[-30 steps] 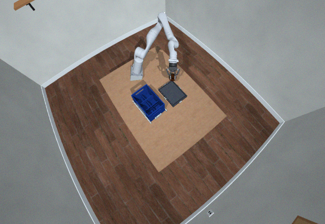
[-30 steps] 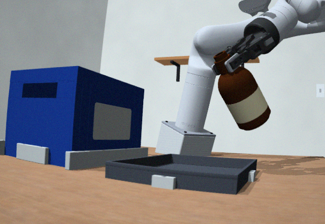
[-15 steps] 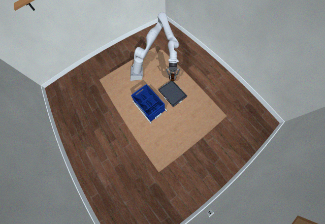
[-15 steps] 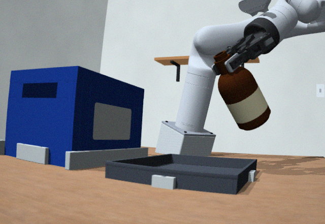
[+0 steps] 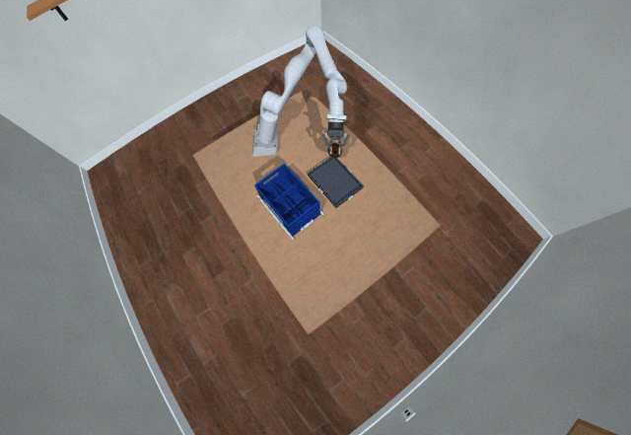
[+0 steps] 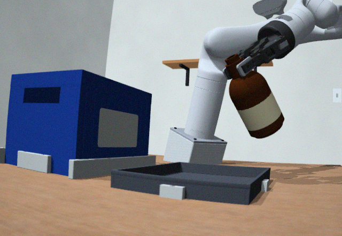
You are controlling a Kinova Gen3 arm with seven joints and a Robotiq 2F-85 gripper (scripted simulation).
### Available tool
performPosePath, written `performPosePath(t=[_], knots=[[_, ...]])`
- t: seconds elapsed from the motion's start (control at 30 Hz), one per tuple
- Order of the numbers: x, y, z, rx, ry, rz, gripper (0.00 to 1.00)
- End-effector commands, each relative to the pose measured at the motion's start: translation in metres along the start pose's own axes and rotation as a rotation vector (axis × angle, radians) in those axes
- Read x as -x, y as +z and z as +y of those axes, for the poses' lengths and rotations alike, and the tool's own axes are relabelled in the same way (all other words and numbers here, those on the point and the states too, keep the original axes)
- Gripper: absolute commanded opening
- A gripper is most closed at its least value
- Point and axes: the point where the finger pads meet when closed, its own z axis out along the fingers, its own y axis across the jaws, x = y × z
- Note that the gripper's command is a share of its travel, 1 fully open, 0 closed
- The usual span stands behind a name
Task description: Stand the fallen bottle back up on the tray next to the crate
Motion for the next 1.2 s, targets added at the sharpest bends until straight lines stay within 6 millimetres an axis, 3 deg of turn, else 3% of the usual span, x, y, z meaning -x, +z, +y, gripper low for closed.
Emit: performPosePath(t=[0.0, 1.17], knots=[[-0.0005, -0.0002, -0.0005, -0.001, -0.007, 0.024, 0.00], [-0.0004, -0.0003, -0.0004, -0.004, -0.006, 0.143, 0.00]])
